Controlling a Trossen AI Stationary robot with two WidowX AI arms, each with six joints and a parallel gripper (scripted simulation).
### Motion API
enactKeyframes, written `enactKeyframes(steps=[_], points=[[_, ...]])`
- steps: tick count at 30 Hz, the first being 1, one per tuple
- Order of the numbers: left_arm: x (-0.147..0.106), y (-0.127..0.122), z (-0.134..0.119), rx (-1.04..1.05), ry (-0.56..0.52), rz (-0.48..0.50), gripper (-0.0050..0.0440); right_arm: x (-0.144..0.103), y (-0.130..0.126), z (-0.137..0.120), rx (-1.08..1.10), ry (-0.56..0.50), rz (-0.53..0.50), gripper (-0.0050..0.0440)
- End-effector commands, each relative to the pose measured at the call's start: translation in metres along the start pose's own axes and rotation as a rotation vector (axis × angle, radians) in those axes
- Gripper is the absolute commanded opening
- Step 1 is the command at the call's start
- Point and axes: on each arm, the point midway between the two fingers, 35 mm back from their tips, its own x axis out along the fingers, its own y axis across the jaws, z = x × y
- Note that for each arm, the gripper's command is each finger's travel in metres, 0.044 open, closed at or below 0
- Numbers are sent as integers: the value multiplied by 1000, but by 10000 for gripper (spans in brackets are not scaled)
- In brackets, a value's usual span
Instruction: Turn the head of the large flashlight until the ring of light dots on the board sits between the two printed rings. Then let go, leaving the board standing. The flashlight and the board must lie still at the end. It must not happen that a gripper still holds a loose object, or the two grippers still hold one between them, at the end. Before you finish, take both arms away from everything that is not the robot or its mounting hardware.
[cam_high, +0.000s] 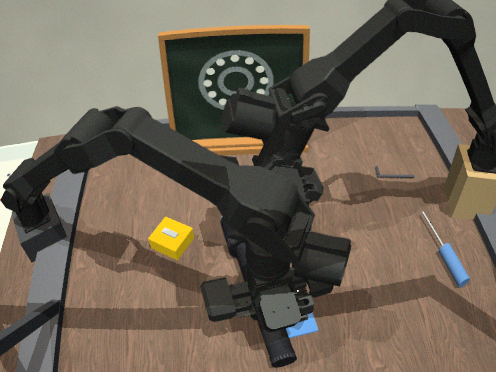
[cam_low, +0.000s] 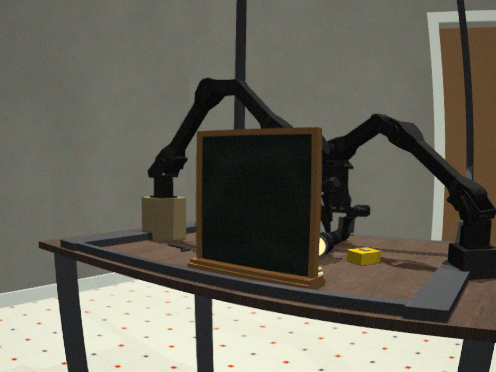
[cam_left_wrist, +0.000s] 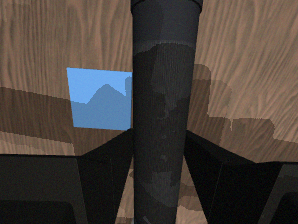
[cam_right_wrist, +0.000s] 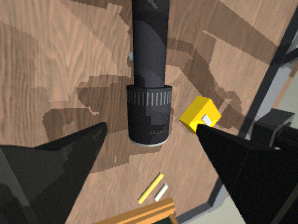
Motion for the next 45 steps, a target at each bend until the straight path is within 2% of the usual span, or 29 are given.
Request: enactKeyframes(steps=[1,45], points=[[-13,3,3,1,-22,24,130,-6,-6,0,-7,1,-18,440],[-13,3,3,1,-22,24,130,48,-6,0,-4,2,-15,440]])
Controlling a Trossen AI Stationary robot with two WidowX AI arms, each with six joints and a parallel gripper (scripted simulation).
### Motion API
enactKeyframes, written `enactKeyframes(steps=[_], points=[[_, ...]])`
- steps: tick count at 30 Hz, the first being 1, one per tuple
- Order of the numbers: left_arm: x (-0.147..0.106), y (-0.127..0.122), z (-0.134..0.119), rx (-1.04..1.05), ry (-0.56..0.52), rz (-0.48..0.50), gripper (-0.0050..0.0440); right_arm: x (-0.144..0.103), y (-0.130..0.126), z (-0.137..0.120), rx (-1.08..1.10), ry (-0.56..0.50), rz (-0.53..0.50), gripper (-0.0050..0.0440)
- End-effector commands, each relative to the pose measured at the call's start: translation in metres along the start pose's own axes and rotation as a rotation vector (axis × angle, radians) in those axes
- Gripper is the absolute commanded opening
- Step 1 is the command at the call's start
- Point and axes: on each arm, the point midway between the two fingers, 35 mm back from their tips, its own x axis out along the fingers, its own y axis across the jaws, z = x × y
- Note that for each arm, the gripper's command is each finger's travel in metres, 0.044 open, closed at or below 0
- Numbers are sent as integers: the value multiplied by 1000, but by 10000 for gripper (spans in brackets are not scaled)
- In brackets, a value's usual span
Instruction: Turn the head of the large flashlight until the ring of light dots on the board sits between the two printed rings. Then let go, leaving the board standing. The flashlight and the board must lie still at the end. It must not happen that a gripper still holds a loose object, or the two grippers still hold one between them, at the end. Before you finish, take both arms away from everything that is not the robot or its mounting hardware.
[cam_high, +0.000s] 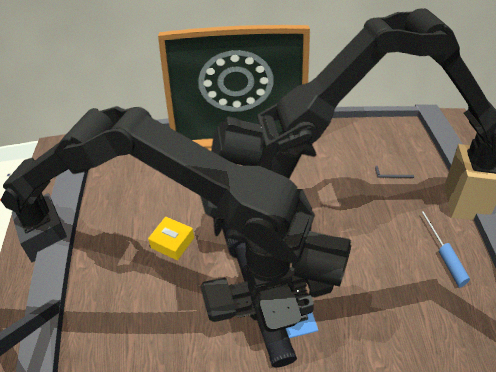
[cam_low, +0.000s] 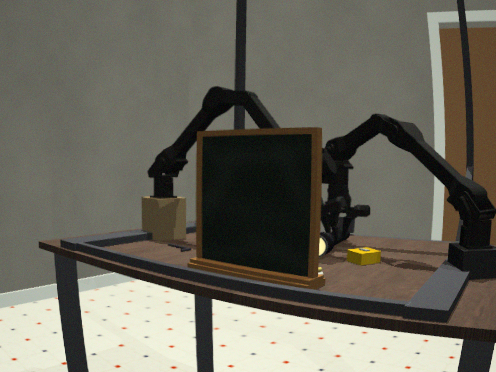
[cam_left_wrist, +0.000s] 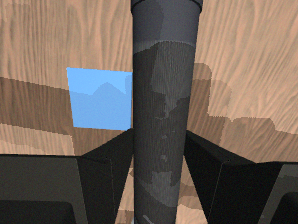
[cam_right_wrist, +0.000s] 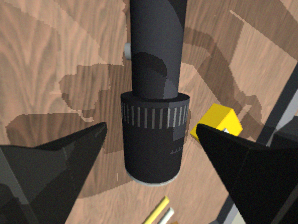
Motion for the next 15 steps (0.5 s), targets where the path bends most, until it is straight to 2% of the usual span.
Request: enactKeyframes(steps=[1,2,3,15], points=[[-13,3,3,1,-22,24,130,-2,-9,-1,0,4,-23,440],[-13,3,3,1,-22,24,130,-2,-9,-1,0,4,-23,440],[-13,3,3,1,-22,24,130,-2,-9,-1,1,5,-23,226],[-13,3,3,1,-22,24,130,-2,-9,-1,1,5,-23,226]])
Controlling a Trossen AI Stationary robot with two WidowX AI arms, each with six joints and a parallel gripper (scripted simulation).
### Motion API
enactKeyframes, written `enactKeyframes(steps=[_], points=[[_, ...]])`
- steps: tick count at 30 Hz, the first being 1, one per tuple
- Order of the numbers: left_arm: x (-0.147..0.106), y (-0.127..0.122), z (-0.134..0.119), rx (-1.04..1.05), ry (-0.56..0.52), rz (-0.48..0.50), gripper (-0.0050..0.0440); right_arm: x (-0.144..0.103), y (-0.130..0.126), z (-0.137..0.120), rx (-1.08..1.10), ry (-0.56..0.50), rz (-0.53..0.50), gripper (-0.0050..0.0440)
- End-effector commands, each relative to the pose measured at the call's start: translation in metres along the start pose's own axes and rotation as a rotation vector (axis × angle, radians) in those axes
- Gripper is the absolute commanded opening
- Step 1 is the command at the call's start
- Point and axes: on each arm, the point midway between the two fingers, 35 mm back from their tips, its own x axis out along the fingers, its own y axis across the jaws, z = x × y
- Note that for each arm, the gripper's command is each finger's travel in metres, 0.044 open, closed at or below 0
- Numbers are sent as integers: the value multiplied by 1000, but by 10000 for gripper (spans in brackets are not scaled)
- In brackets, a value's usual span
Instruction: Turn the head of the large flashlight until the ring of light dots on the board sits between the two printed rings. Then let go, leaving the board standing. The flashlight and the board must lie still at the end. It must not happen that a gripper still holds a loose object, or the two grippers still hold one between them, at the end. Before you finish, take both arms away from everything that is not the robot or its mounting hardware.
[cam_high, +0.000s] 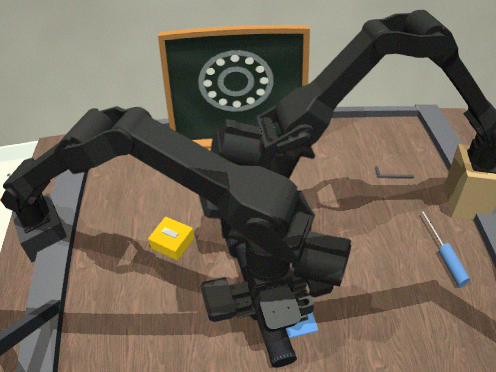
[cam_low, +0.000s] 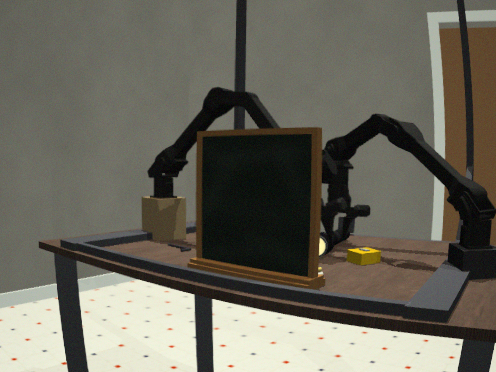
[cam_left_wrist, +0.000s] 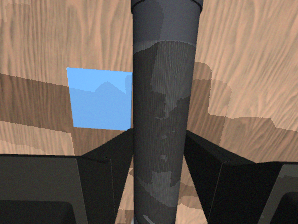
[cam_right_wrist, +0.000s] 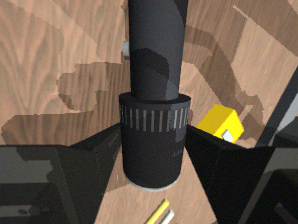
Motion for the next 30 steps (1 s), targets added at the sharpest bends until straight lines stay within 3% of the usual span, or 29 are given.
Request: enactKeyframes(steps=[1,7,10,30], points=[[-13,3,3,1,-22,24,130,-7,-12,-1,2,5,17,226],[-13,3,3,1,-22,24,130,-7,-13,-1,4,5,89,226],[-13,3,3,1,-22,24,130,-6,-11,-1,3,5,73,226],[-13,3,3,1,-22,24,130,-8,-19,-1,4,8,310,226]])
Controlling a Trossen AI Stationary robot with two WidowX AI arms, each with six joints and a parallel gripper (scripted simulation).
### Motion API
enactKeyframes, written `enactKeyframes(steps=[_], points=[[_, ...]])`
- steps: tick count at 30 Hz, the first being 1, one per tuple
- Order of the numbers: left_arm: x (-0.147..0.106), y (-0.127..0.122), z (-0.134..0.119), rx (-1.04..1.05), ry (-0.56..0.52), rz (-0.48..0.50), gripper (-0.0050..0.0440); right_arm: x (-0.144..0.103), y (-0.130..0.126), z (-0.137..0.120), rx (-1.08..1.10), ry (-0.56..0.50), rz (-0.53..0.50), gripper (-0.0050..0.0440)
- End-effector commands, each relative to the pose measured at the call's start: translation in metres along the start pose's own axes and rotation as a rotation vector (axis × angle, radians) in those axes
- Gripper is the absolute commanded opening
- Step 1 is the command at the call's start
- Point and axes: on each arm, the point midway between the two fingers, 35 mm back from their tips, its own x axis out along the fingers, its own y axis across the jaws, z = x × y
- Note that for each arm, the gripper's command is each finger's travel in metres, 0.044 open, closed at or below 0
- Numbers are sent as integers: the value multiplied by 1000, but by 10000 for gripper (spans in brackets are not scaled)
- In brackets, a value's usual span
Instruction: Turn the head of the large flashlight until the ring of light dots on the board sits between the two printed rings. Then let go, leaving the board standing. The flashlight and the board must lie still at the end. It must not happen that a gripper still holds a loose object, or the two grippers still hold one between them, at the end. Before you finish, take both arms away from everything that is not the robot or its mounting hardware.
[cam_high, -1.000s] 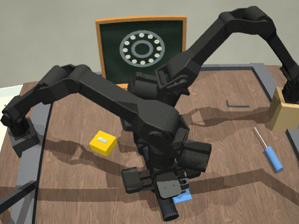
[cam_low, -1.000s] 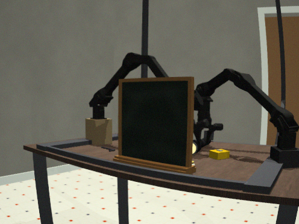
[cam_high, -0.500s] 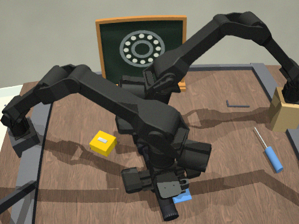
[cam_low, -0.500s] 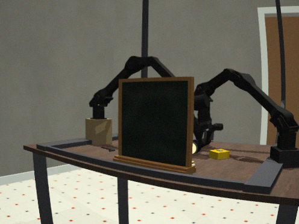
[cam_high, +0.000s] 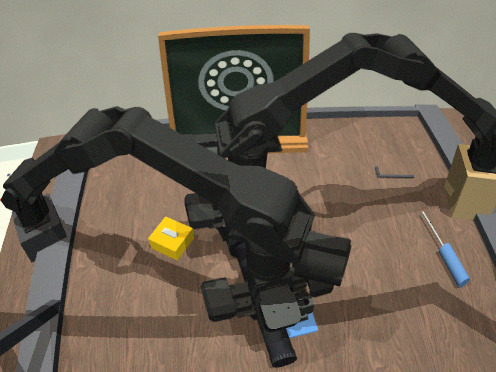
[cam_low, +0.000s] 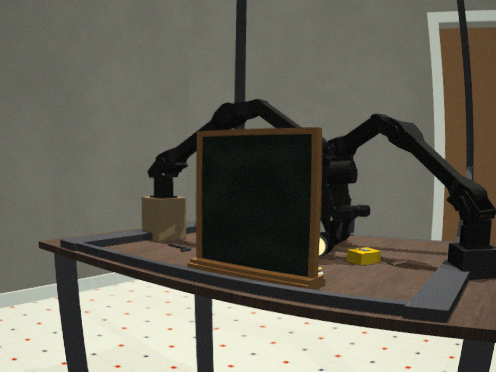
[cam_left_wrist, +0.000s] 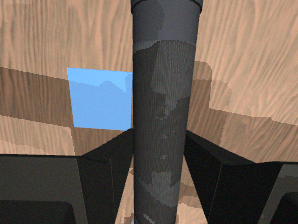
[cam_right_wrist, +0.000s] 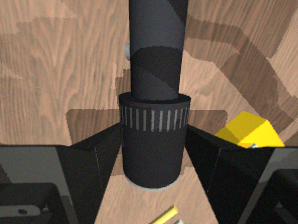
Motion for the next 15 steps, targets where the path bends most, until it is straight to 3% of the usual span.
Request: enactKeyframes(steps=[1,2,15], points=[[-13,3,3,1,-22,22,130,-12,-9,-1,-2,9,25,226],[-13,3,3,1,-22,22,130,-9,-5,-1,1,6,-6,440],[-13,3,3,1,-22,22,130,-9,-5,-1,1,6,-6,440]])
